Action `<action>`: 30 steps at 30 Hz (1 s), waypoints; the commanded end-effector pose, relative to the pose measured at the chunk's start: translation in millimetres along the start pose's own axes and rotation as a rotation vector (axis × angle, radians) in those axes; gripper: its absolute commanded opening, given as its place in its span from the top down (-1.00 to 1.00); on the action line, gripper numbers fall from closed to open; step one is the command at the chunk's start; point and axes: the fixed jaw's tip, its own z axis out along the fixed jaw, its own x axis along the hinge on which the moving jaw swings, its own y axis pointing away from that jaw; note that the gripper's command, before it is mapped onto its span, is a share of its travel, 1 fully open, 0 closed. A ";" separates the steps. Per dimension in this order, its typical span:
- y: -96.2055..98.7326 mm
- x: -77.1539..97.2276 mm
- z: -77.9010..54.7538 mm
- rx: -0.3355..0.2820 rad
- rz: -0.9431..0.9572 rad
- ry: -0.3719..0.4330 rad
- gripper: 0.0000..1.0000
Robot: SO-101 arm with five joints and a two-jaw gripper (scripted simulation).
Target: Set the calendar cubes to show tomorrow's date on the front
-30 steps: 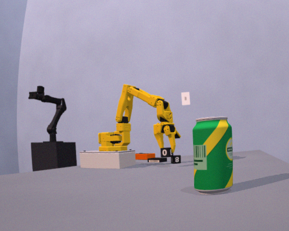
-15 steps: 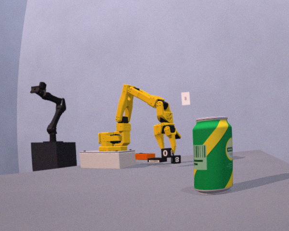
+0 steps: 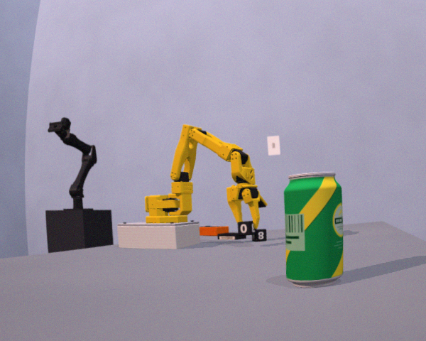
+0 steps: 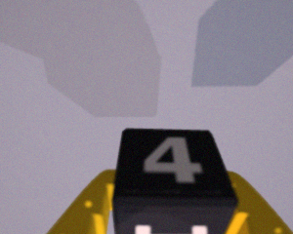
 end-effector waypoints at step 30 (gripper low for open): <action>5.2 1.7 16.2 -0.023 0.000 -0.001 1.00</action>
